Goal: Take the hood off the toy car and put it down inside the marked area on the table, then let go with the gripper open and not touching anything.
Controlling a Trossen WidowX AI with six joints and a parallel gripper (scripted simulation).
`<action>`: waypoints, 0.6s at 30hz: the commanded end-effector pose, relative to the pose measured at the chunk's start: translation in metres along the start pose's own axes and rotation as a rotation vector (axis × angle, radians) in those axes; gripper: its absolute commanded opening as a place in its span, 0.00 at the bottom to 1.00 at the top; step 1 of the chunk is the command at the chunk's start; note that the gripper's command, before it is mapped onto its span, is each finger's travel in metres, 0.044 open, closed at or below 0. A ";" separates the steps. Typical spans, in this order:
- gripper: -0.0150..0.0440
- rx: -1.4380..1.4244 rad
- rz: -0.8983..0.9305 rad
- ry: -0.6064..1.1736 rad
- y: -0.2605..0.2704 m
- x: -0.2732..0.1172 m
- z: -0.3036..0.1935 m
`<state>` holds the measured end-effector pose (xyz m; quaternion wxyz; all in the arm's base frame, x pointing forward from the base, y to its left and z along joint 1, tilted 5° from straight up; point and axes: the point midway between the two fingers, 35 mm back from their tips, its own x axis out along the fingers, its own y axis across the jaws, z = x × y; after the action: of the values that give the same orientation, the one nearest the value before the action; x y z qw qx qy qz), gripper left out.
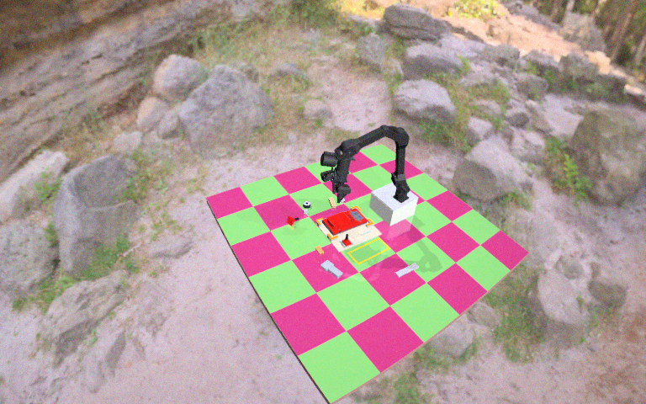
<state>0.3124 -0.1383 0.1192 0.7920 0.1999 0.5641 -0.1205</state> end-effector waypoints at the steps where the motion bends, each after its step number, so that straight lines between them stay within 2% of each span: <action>1: 1.00 -0.166 -0.066 0.100 0.012 0.028 -0.010; 5: 1.00 -0.334 -0.128 0.200 0.023 0.054 -0.022; 18: 1.00 -0.342 -0.131 0.204 0.020 0.057 -0.021</action>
<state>0.3211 -0.1081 0.0632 0.7424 0.0403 0.6666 -0.0530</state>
